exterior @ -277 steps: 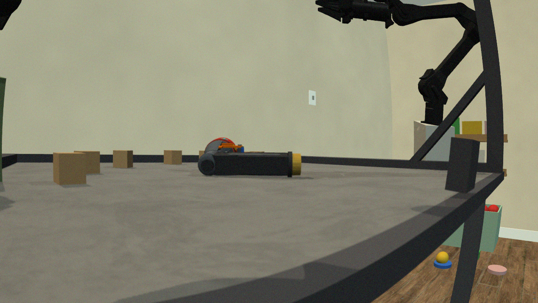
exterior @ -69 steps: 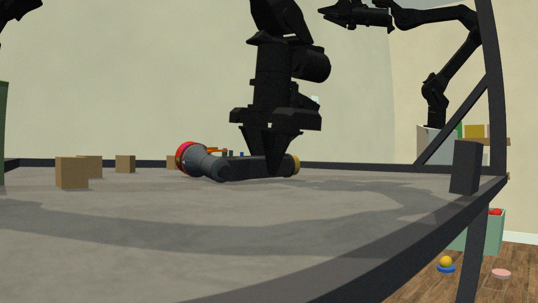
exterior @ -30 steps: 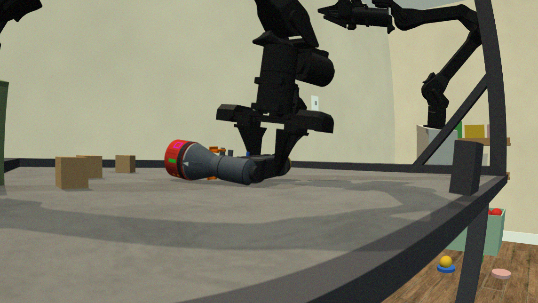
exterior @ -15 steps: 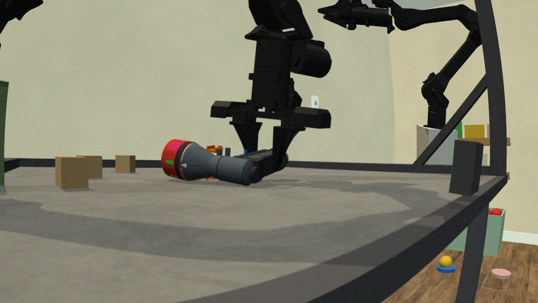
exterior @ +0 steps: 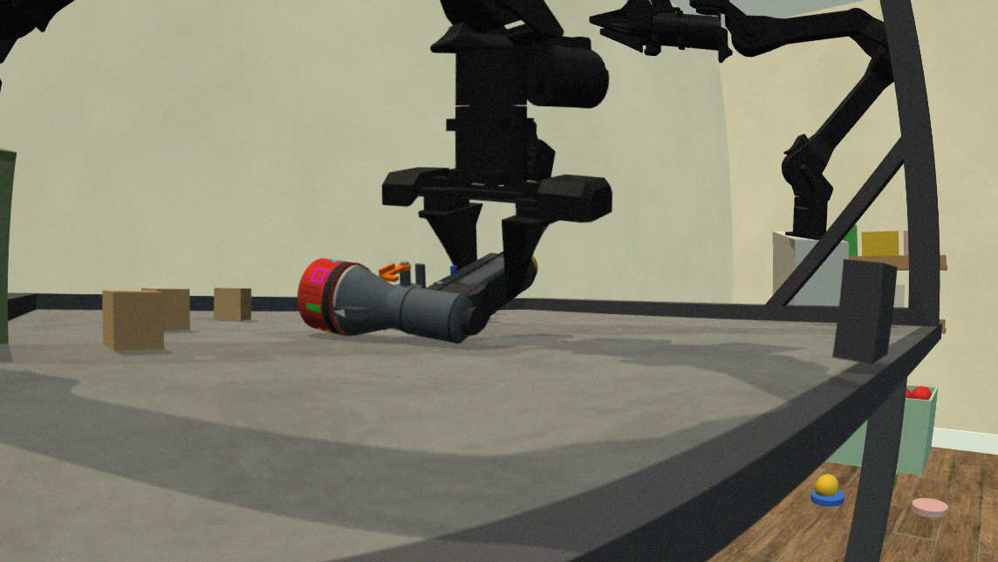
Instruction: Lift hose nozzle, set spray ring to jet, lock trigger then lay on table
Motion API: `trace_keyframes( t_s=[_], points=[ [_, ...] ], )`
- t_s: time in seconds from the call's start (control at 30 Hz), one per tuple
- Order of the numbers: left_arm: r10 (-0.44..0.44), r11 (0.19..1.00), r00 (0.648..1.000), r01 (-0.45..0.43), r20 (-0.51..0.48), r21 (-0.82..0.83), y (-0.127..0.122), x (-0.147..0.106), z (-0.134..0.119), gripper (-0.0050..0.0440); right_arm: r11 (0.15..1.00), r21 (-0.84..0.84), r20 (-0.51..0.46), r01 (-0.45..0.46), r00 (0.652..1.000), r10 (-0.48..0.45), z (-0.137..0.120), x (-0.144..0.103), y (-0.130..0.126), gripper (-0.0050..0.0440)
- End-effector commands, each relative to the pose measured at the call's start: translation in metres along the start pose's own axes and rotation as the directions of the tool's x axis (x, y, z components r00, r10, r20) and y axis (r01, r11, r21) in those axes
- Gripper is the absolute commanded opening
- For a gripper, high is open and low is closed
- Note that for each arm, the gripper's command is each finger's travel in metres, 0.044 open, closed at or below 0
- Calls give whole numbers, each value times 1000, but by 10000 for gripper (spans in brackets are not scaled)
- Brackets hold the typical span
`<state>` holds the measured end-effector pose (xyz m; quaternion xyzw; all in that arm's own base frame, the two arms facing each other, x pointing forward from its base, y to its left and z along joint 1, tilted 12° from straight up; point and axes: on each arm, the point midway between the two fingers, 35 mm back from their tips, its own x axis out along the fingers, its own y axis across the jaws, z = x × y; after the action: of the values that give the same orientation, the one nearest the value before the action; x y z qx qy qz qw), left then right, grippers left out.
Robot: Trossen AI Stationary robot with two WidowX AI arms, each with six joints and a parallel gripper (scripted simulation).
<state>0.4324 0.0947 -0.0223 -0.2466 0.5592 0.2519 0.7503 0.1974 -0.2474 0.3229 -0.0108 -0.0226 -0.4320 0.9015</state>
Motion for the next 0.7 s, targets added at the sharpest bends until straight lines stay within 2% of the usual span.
trace_keyframes(
  t_s=[0.0, 0.1, 0.17, 0.27, 0.3, 0.67],
  points=[
    [-22, 1000, 999, 23, 50, -9, -5, -15, 12, 167, 1000, 0, 18, -1, 1000, 1, 7, -1, 0, 407],
    [-22, 1000, 999, 23, 50, -9, -5, -15, 12, 167, 1000, 0, 18, -1, 1000, 1, 7, -1, 0, 407],
    [-17, 1000, 994, 18, 107, -10, -3, -20, 6, 167, 1000, 0, 18, -1, 1000, 1, 7, -1, 0, 407],
    [-21, 1000, 996, 22, 91, -9, -5, -19, 9, 167, 1000, 0, 18, -1, 1000, 1, 7, -1, 0, 407],
    [-18, 1000, 991, 20, 133, -10, -4, -23, 4, 167, 1000, 0, 18, -1, 1000, 1, 7, -1, 0, 407],
    [-19, 1000, 959, 23, 282, -11, -4, -36, -6, 167, 1000, 0, 18, -1, 1000, 1, 7, -1, 0, 407]
  ],
)
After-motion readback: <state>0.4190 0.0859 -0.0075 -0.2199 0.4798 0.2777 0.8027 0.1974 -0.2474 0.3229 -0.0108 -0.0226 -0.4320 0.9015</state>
